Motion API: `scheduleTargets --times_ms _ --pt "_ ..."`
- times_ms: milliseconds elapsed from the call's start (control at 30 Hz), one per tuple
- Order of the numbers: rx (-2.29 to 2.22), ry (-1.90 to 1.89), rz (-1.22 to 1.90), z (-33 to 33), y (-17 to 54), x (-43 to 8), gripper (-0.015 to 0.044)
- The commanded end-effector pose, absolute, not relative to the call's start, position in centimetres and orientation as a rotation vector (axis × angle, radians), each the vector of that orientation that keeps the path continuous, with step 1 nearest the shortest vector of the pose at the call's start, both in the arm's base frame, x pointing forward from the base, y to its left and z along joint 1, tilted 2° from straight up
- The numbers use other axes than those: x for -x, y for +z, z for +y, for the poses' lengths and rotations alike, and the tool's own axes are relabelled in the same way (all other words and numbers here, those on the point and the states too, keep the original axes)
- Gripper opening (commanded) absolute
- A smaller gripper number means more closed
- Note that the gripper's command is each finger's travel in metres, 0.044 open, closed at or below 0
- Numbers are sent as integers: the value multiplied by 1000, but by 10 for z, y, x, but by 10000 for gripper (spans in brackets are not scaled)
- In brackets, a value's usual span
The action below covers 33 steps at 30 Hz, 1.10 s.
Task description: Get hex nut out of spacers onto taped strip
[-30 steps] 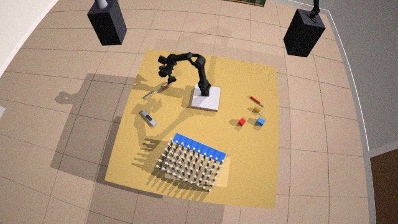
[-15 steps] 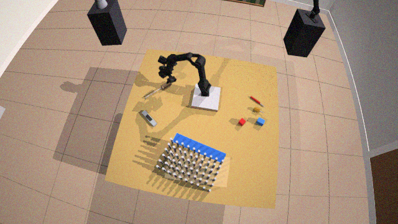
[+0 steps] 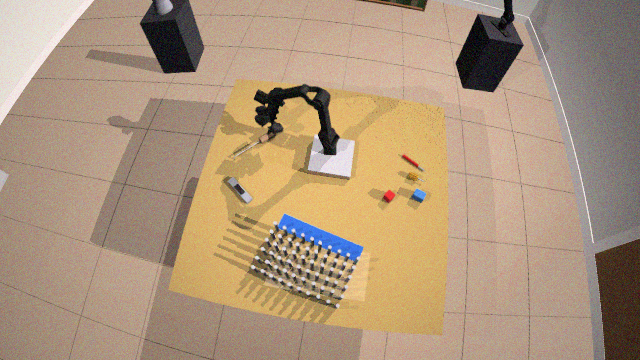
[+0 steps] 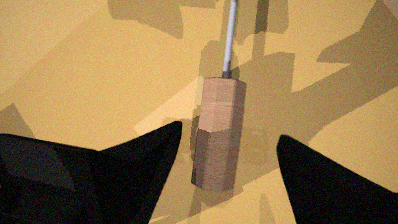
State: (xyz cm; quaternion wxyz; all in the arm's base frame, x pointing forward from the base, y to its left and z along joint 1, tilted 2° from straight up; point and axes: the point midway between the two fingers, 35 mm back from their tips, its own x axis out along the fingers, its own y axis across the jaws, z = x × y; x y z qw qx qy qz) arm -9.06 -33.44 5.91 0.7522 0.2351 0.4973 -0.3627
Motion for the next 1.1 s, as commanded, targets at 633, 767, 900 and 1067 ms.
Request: scheduleTargets --times_ms 633,767,900,1067 --pt "-520 -786 1081 -334 19 89 280" --pt "-520 -786 1081 -334 13 89 280" --pt "-520 -786 1081 -333 7 89 280" --pt "-520 -786 1081 -333 -1 88 280"
